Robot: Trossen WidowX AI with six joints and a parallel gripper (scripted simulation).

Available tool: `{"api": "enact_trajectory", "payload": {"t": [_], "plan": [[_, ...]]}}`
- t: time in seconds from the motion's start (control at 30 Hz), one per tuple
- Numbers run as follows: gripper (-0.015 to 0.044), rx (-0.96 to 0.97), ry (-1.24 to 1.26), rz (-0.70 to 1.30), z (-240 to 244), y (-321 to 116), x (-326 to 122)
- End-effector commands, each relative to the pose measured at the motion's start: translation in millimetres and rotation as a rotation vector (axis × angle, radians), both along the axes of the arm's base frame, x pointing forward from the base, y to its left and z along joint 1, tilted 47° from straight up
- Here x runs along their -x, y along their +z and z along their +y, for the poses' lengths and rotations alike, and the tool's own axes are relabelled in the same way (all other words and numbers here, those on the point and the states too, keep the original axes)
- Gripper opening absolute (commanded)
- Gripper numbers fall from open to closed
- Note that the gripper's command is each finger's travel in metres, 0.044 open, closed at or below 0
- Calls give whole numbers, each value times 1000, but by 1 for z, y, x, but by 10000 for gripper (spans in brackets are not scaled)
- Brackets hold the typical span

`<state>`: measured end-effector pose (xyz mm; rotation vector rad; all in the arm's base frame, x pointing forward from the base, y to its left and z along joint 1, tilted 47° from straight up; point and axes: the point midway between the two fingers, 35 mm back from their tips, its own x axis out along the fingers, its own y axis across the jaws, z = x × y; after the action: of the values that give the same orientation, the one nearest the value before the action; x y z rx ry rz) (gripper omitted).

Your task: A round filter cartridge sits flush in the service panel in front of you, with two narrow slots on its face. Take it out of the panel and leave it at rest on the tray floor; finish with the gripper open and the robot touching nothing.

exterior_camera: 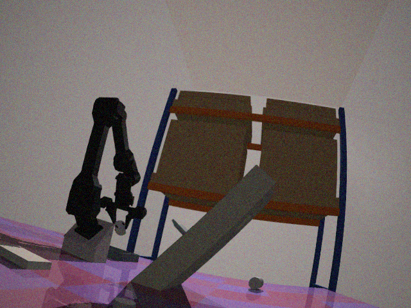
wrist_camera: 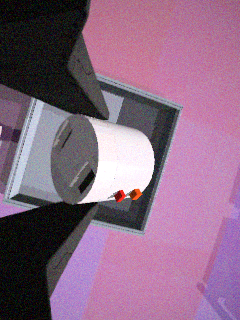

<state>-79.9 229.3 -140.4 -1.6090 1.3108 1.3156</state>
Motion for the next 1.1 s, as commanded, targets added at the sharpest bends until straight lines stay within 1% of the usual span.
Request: {"api": "enact_trajectory", "payload": {"t": [0.0, 0.37, 0.53, 1.07], "plan": [[0, -5, 14, 17, -3, -2, 3], [0, -4, 14, 18, -48, -49, -6], [0, -4, 14, 18, -56, -54, -7], [420, 6, 20, 13, -53, -51, -8]]}}
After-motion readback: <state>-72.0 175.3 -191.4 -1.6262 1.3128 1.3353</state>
